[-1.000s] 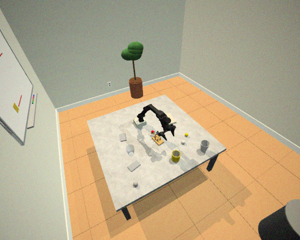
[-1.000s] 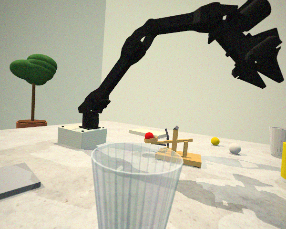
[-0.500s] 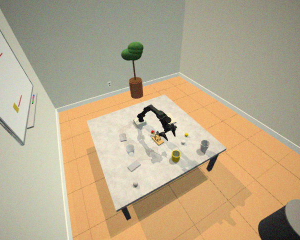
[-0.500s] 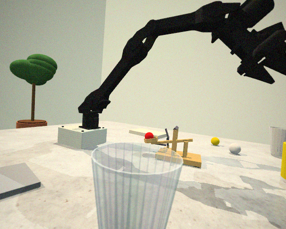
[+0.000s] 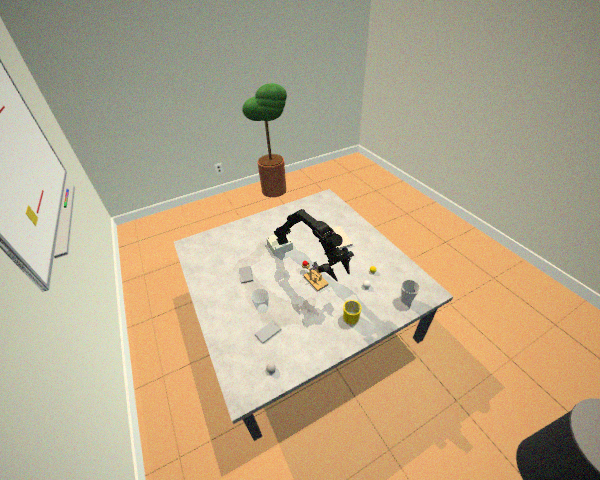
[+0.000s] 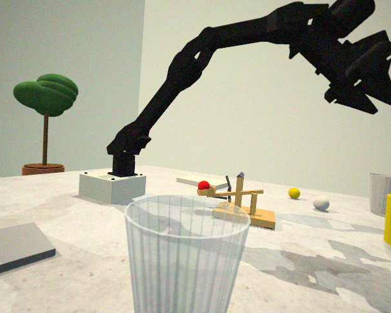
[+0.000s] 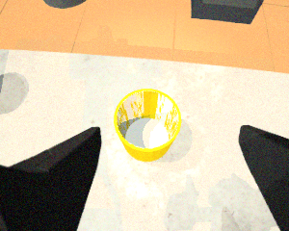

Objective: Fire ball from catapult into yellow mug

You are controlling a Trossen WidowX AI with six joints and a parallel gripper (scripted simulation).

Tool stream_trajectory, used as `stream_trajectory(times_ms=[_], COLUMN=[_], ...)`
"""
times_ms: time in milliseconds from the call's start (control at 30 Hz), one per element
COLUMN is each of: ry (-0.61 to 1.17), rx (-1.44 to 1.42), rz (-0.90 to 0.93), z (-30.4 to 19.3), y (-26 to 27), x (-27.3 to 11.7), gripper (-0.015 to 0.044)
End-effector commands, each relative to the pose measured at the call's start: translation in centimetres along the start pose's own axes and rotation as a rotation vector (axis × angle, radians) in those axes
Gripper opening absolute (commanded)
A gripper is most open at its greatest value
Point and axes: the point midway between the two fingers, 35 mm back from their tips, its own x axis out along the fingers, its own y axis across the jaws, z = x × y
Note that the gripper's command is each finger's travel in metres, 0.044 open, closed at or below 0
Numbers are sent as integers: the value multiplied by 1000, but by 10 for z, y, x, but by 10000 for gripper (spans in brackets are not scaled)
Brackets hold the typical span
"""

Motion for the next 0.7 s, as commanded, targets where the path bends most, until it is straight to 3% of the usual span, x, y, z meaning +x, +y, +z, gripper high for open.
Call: stream_trajectory(times_ms=[0,333,667], ry=[-13,-13,-13], rx=[-5,-5,-5], rz=[-5,-5,-5], z=[4,4,4], y=[-1,-1,-1], x=[-2,-2,-2], gripper=[256,0,0])
